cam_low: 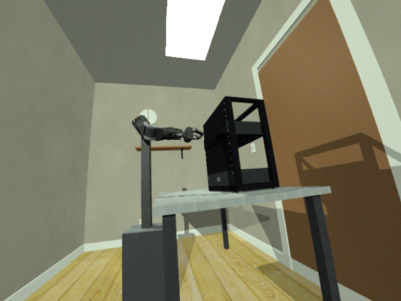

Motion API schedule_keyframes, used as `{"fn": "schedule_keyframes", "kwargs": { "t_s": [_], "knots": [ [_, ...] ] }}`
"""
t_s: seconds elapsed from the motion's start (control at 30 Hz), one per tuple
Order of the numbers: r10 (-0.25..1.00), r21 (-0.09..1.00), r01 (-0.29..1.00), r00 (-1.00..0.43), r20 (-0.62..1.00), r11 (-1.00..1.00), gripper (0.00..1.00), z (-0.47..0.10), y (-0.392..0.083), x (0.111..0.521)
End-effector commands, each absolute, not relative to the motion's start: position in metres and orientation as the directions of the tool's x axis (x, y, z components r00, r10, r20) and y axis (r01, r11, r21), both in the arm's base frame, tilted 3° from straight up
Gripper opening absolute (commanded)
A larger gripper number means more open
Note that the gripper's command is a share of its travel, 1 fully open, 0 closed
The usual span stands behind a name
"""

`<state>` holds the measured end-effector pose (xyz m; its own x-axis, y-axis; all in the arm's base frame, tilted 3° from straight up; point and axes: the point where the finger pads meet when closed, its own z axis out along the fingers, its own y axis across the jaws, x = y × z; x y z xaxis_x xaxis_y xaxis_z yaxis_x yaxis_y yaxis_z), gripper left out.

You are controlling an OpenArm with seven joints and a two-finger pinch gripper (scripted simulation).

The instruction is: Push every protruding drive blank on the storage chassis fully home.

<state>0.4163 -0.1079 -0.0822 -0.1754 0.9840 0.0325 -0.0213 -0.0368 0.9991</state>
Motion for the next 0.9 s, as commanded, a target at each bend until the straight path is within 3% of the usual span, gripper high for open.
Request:
{"fn": "schedule_keyframes", "kwargs": {
  "t_s": [0.0, 0.53, 0.87],
  "knots": [
    [0.987, 0.999, -0.021, -0.157, 0.042, -0.046, 0.0, -0.08, -0.112, 0.413],
    [0.987, 0.999, -0.022, -0.157, 0.042, -0.045, 0.0, -0.06, -0.117, 0.4],
    [0.987, 0.999, -0.018, -0.153, 0.041, -0.045, 0.0, -0.059, -0.117, 0.416]
  ]
}}
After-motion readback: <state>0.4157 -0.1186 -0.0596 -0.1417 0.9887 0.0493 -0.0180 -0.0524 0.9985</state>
